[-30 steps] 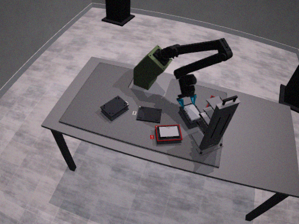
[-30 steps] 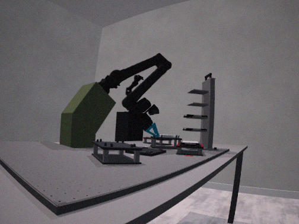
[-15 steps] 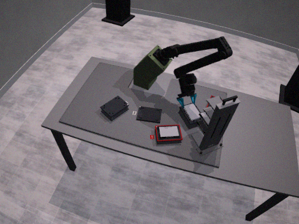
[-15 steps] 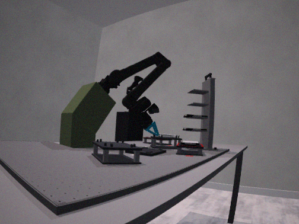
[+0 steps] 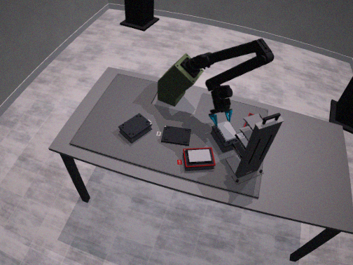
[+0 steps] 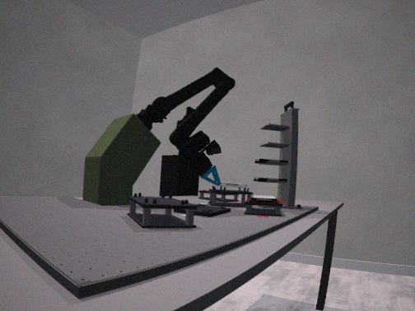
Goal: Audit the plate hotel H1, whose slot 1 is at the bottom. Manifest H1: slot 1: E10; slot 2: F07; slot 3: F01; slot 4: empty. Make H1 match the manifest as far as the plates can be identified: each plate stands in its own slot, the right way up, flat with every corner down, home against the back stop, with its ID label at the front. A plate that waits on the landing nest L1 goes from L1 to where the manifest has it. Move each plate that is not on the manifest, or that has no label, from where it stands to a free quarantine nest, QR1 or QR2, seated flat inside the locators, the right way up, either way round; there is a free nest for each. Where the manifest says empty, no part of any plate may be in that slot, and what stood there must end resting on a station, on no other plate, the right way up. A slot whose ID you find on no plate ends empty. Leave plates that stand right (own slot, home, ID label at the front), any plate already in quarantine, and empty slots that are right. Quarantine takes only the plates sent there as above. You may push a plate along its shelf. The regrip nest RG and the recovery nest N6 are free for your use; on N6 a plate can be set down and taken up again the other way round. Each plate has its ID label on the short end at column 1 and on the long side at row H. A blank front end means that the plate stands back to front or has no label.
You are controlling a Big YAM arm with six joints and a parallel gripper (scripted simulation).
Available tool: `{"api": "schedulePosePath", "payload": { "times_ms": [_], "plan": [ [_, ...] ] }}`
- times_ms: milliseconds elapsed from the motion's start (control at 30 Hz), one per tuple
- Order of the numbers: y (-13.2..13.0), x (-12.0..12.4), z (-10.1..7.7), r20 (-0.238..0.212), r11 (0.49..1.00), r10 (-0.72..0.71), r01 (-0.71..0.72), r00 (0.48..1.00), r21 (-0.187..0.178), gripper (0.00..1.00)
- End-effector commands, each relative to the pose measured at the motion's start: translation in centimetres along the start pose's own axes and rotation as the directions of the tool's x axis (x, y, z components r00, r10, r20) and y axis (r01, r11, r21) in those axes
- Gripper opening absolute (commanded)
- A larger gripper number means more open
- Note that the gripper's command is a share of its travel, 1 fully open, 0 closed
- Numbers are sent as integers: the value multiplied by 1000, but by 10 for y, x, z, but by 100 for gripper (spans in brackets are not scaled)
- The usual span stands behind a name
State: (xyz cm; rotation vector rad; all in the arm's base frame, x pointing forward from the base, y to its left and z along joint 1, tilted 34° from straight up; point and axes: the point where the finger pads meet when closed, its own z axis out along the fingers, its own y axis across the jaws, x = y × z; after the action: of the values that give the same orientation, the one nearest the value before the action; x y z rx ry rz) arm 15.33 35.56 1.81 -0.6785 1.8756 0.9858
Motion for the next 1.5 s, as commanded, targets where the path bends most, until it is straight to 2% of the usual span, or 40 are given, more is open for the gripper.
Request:
{"api": "schedulePosePath", "payload": {
  "times_ms": [0, 1433, 1467],
  "plan": [
    [-6, -5, -16, -6, 1000, -12, 12, 1000, 15, 86],
    [-5, -31, -38, 2, 1000, -10, 10, 1000, 12, 86],
    [-2, -30, -39, -2, 1000, -13, 13, 1000, 3, 86]
  ]
}}
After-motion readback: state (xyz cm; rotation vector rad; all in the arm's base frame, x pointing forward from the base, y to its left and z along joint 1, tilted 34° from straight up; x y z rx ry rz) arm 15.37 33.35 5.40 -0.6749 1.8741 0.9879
